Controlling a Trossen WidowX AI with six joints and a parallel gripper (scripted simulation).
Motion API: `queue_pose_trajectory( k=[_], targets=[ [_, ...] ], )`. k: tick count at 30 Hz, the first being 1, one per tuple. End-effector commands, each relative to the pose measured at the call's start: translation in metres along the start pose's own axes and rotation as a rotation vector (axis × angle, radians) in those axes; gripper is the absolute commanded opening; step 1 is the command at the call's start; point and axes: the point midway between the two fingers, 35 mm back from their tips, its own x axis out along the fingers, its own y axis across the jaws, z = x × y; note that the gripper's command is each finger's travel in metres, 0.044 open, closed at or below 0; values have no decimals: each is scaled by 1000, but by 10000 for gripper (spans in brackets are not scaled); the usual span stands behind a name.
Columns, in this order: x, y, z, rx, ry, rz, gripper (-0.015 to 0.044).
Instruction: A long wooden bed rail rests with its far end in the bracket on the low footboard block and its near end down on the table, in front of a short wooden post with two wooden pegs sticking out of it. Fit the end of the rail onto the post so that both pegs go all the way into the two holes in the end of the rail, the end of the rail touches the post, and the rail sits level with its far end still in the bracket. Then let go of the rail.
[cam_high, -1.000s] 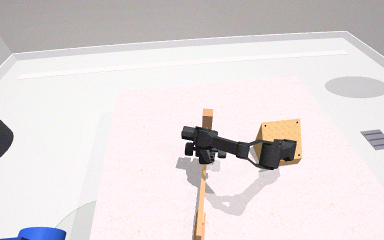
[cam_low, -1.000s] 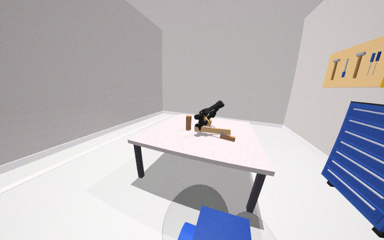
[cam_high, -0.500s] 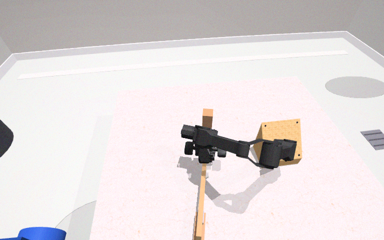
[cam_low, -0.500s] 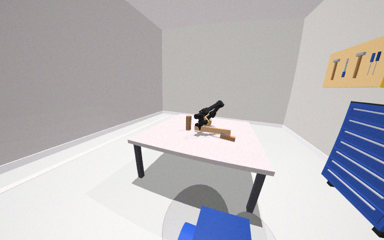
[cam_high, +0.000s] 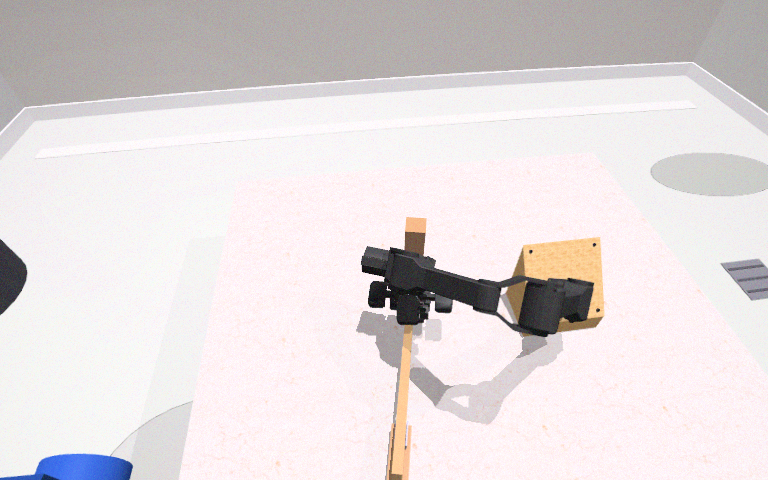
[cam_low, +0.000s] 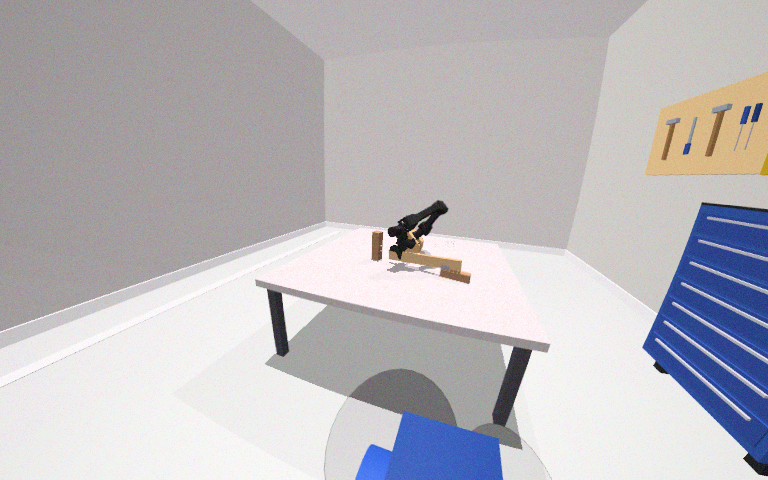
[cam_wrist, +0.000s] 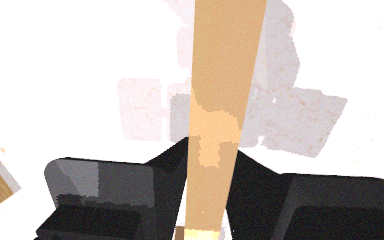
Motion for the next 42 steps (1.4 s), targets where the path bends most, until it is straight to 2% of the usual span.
queue_pose_trajectory(
  k=[1,42],
  targets=[
    [-6,-3,1,-2,-8,-13,0],
    [-25,-3,1,-1,-7,-13,0]
  ],
)
